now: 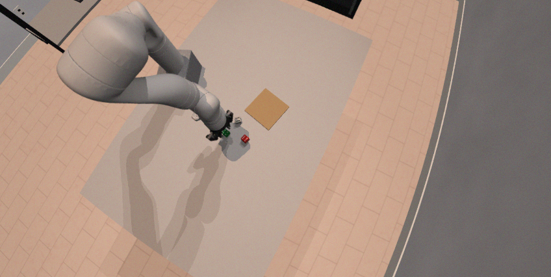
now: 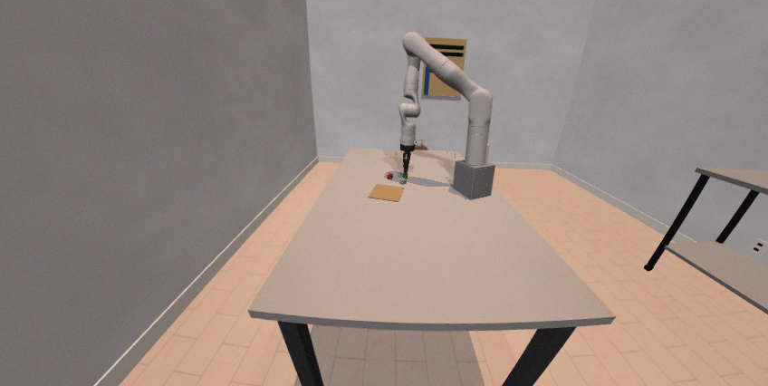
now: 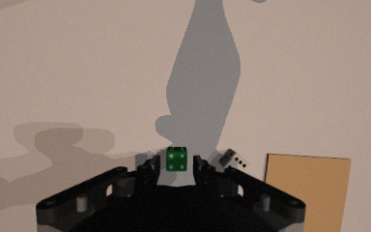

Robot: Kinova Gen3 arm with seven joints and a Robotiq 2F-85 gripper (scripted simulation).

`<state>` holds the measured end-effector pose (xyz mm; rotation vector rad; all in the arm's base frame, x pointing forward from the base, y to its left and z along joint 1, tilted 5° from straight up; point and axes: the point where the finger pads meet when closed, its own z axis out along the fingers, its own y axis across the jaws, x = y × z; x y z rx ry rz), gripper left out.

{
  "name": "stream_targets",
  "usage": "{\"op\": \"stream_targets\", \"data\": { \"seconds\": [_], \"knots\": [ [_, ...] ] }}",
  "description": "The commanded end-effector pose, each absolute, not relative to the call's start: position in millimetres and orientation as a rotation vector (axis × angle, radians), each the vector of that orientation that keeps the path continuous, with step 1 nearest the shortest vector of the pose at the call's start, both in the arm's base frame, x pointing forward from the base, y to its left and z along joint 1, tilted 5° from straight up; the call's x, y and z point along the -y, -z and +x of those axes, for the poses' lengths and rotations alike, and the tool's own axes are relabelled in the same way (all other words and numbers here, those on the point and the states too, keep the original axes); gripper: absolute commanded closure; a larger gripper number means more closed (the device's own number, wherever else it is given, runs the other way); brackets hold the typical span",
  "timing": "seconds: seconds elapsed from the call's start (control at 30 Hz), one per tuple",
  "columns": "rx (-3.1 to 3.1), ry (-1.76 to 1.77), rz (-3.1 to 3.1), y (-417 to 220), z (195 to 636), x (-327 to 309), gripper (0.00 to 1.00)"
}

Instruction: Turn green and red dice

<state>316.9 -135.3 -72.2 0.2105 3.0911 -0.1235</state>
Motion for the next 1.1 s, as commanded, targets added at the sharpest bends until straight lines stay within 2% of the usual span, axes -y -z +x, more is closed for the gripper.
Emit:
{"op": "stream_targets", "data": {
  "seconds": [0.0, 1.07],
  "knots": [
    [-3.090, 0.124, 0.210, 71.8, 317.3, 135.4, 0.59],
    [-3.090, 0.124, 0.210, 85.3, 317.8, 136.5, 0.59]
  ]
}}
